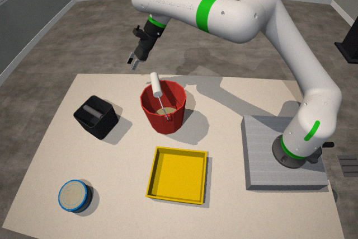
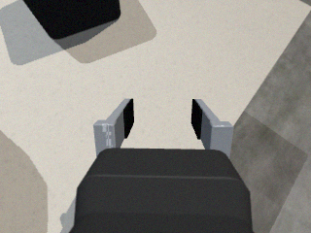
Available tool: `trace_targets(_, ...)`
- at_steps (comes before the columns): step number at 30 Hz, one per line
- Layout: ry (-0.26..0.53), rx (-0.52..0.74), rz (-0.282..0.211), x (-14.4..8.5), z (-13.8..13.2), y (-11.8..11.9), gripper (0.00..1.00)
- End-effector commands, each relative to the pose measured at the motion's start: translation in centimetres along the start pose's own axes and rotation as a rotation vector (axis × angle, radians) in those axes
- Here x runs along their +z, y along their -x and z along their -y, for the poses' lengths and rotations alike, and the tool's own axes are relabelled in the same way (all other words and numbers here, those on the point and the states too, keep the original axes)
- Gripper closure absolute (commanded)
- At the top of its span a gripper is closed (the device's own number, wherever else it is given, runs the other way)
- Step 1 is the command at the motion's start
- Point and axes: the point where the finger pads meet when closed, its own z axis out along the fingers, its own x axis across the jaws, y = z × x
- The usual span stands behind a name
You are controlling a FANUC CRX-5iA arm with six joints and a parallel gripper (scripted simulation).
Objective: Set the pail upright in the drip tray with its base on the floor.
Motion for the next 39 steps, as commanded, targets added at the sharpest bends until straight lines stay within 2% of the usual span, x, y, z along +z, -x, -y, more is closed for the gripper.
trace_targets(1,-0.001,-0.002,-0.002,-0.2,0.1,-0.1,0.00)
trace_targets(18,0.000,-0.002,-0.002,-0.2,0.1,-0.1,0.00)
trace_targets(21,0.015,-0.037,0.010,-0.3,0.9,0.9,0.00)
trace_targets(24,0.069,-0.156,0.054,-1.1,3.1,4.0,0.00)
trace_targets(27,0.157,-0.360,0.130,-2.8,6.3,9.3,0.00)
trace_targets(32,0.274,-0.634,0.233,-6.0,9.2,15.8,0.00)
trace_targets(34,0.274,-0.634,0.233,-6.0,9.2,15.8,0.00)
trace_targets(35,0.310,-0.718,0.265,-7.7,10.3,18.9,0.00)
trace_targets(39,0.390,-0.905,0.338,-10.8,11.5,23.1,0.00)
